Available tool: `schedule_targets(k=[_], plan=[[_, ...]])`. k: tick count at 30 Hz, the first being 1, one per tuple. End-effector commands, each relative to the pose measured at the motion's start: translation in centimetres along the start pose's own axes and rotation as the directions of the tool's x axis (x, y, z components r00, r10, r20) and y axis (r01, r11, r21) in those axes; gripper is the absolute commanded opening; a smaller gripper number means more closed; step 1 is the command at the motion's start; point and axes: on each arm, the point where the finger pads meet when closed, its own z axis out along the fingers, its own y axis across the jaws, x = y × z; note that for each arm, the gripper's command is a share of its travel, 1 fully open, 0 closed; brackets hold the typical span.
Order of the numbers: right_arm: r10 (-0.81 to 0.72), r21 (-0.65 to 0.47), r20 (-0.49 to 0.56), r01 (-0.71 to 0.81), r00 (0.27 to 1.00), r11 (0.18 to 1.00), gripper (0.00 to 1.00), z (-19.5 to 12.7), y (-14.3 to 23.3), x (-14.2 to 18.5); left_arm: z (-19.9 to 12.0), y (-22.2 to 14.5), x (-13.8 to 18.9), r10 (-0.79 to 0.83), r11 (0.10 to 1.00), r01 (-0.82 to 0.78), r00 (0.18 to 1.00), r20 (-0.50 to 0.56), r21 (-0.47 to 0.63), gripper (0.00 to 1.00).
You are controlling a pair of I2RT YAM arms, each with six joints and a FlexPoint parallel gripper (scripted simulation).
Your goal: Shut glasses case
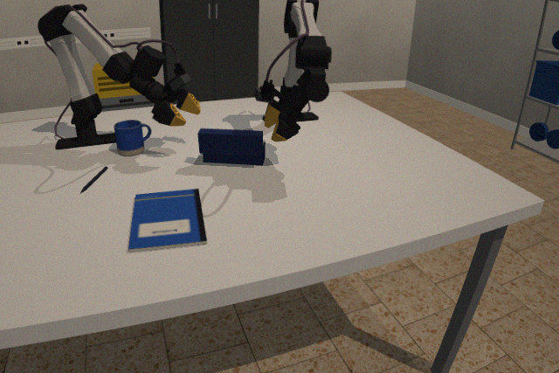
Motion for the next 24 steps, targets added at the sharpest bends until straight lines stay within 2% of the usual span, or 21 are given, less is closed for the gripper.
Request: schedule_targets(k=[1, 9, 18, 24], plan=[[-0.006, -0.011, 0.028, 0.007, 1.000, 1.000, 1.00, 0.0, 0.2, -1.5, 0.6, 0.5, 0.7, 0.194, 0.975, -0.206, 0.972, 0.136, 0.080, 0.84], [-0.006, -0.011, 0.028, 0.007, 1.000, 1.000, 1.00, 0.0, 0.2, -1.5, 2.2, 0.9, 2.9, 0.299, 0.942, -0.326, 0.920, 0.253, 0.074, 0.84], [-0.006, -0.011, 0.028, 0.007, 1.000, 1.000, 1.00, 0.0, 0.2, -1.5, 3.8, 0.5, 3.4, 0.273, 0.946, -0.307, 0.929, 0.250, 0.108, 0.84], [-0.006, -0.011, 0.028, 0.007, 1.000, 1.000, 1.00, 0.0, 0.2, -1.5, 4.2, 0.4, 2.7, 0.291, 0.943, -0.321, 0.923, 0.254, 0.084, 0.84]])
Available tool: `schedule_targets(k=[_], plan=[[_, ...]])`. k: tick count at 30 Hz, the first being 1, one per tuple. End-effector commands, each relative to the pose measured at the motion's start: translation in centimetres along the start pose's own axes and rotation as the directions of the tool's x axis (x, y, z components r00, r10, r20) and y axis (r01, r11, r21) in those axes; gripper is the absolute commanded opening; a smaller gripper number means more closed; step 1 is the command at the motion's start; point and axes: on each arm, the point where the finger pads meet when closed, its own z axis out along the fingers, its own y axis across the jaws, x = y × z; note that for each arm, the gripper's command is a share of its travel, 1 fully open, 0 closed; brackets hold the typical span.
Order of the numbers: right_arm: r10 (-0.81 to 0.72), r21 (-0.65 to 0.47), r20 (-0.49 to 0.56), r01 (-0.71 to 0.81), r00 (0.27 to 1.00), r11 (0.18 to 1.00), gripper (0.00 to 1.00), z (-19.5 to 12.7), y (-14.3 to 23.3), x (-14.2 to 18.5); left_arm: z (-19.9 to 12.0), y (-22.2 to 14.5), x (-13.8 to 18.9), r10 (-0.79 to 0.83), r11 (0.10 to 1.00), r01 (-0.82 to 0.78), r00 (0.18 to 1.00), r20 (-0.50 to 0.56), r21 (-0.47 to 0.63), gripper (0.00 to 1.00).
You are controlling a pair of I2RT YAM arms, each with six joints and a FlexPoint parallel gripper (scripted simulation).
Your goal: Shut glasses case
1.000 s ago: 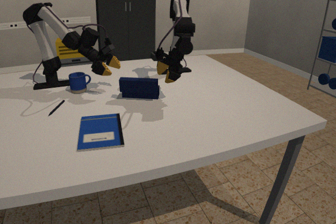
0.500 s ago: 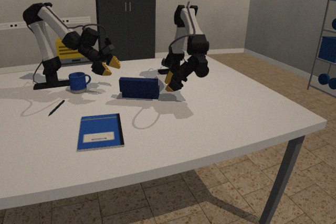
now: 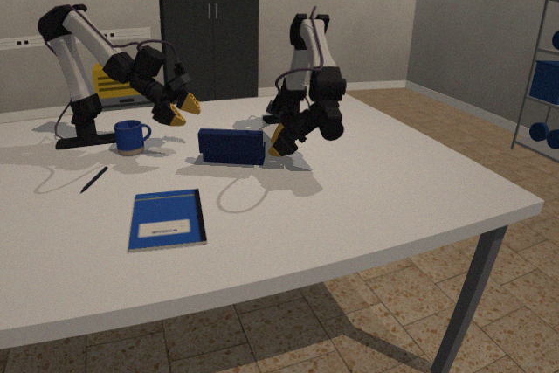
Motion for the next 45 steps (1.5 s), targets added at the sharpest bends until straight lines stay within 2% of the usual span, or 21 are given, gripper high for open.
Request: schedule_targets(k=[1, 13, 29, 40, 42, 45], plan=[[-0.006, -0.011, 0.028, 0.007, 1.000, 1.000, 1.00, 0.0, 0.2, -1.5, 1.1, 0.1, -0.1, 0.007, 1.000, -0.007, 1.000, 0.013, 0.006, 0.84], [-0.006, -0.011, 0.028, 0.007, 1.000, 1.000, 1.00, 0.0, 0.2, -1.5, 3.2, -0.4, 1.2, -0.012, 1.000, 0.012, 1.000, 0.015, 0.023, 0.84], [-0.006, -0.011, 0.028, 0.007, 1.000, 1.000, 1.00, 0.0, 0.2, -1.5, 5.3, -0.5, 1.1, -0.013, 1.000, 0.012, 1.000, 0.017, 0.023, 0.84], [-0.006, -0.011, 0.028, 0.007, 1.000, 1.000, 1.00, 0.0, 0.2, -1.5, 5.3, -0.5, 1.1, -0.012, 1.000, 0.012, 1.000, 0.014, 0.024, 0.84], [-0.006, -0.011, 0.028, 0.007, 1.000, 1.000, 1.00, 0.0, 0.2, -1.5, 5.1, -0.1, 1.0, -0.003, 1.000, 0.003, 1.000, 0.011, 0.016, 0.70], [-0.006, -0.011, 0.028, 0.007, 1.000, 1.000, 1.00, 0.0, 0.2, -1.5, 5.1, -0.3, 1.0, -0.013, 1.000, 0.012, 1.000, 0.013, 0.024, 0.65]])
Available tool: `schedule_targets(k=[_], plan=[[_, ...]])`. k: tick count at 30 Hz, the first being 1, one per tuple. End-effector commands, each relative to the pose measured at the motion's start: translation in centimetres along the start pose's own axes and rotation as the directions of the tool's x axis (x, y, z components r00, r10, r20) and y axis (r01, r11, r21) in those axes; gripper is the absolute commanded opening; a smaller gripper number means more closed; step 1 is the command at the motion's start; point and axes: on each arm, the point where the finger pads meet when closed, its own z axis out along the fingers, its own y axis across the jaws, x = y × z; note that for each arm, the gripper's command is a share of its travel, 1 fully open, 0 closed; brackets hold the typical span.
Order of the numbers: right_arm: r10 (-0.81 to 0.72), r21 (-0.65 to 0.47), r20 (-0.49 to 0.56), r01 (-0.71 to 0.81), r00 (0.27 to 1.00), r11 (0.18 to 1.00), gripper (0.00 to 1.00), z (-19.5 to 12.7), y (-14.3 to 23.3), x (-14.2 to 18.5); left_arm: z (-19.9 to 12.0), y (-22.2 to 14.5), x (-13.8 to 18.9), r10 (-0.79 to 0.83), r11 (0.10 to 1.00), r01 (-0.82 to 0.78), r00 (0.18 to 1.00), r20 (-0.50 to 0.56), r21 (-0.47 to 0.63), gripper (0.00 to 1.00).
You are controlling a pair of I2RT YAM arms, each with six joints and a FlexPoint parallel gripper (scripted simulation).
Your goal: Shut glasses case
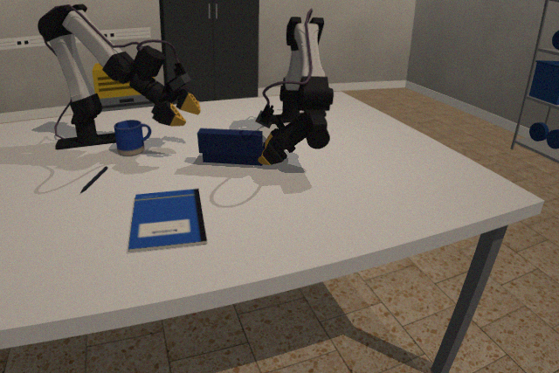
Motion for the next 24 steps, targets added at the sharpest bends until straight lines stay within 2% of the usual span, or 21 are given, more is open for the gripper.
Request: schedule_targets(k=[1, 10, 13, 15, 17, 24], plan=[[-0.006, -0.011, 0.028, 0.007, 1.000, 1.000, 1.00, 0.0, 0.2, -1.5, 1.1, -0.4, 0.6, -0.025, 0.999, 0.025, 1.000, 0.013, 0.029, 0.64], [-0.006, -0.011, 0.028, 0.007, 1.000, 1.000, 1.00, 0.0, 0.2, -1.5, 0.8, -0.1, 0.6, -0.026, 0.999, 0.026, 1.000, 0.009, 0.025, 0.52], [-0.006, -0.011, 0.028, 0.007, 1.000, 1.000, 1.00, 0.0, 0.2, -1.5, 0.8, -0.1, 0.6, -0.028, 0.999, 0.027, 1.000, 0.009, 0.026, 0.50], [-0.006, -0.011, 0.028, 0.007, 1.000, 1.000, 1.00, 0.0, 0.2, -1.5, 0.8, -0.1, 0.6, -0.029, 0.999, 0.029, 1.000, 0.009, 0.027, 0.28], [-0.006, -0.011, 0.028, 0.007, 1.000, 1.000, 1.00, 0.0, 0.2, -1.5, 0.8, -0.1, 0.6, -0.029, 0.999, 0.029, 1.000, 0.009, 0.027, 0.48], [-0.007, -0.016, -0.141, 0.005, 0.990, 1.000, 1.00, 0.2, -0.1, 0.4, 0.8, -0.1, 0.6, -0.029, 0.999, 0.029, 1.000, 0.009, 0.027, 0.48]])
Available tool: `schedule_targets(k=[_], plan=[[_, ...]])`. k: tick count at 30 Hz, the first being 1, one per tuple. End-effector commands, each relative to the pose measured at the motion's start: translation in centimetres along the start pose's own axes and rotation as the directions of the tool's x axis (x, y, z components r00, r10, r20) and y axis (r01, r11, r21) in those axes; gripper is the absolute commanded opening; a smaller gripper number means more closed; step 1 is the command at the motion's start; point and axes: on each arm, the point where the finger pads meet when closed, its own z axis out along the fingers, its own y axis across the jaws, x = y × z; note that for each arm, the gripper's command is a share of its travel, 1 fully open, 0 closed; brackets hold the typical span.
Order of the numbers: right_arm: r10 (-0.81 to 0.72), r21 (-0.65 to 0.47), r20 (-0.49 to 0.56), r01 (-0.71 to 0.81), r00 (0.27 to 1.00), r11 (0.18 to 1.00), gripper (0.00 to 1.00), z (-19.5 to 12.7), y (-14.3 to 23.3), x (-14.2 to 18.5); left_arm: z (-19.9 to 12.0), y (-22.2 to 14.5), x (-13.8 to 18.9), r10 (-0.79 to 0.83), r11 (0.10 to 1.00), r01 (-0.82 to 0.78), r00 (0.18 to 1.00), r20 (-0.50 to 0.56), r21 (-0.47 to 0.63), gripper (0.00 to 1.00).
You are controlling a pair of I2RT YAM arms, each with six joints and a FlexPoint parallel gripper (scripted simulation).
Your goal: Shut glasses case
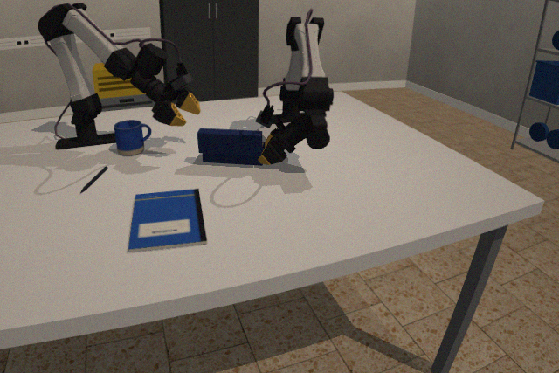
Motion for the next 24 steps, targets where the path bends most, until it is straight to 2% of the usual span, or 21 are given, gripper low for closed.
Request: schedule_targets(k=[1, 3, 5, 9, 16, 24], plan=[[0.000, -0.005, -0.114, -0.001, 0.993, 1.000, 1.00, 0.2, -0.3, 0.2, 0.3, 0.1, 0.2, -0.005, 1.000, 0.005, 1.000, 0.000, 0.009, 0.48], [0.006, 0.000, -0.174, -0.006, 0.985, 1.000, 1.00, 0.1, -0.6, -0.5, 0.3, 0.1, 0.2, -0.005, 1.000, 0.005, 1.000, 0.000, 0.009, 0.48], [0.006, 0.000, -0.174, -0.006, 0.985, 1.000, 1.00, 0.1, -0.6, -0.5, 0.3, 0.1, 0.2, -0.005, 1.000, 0.005, 1.000, 0.000, 0.009, 0.48], [0.020, 0.012, -0.277, -0.017, 0.961, 1.000, 1.00, 0.1, -1.2, -2.7, 0.3, 0.1, 0.2, -0.005, 1.000, 0.005, 1.000, 0.000, 0.009, 0.48], [0.041, 0.034, -0.396, -0.030, 0.917, 0.999, 1.00, 0.2, -2.3, -6.5, 0.3, 0.1, 0.2, -0.005, 1.000, 0.005, 1.000, 0.000, 0.009, 0.48], [0.055, 0.054, -0.465, -0.034, 0.883, 0.998, 1.00, 0.5, -3.1, -9.5, 0.3, 0.1, 0.2, -0.005, 1.000, 0.005, 1.000, 0.000, 0.009, 0.48]])
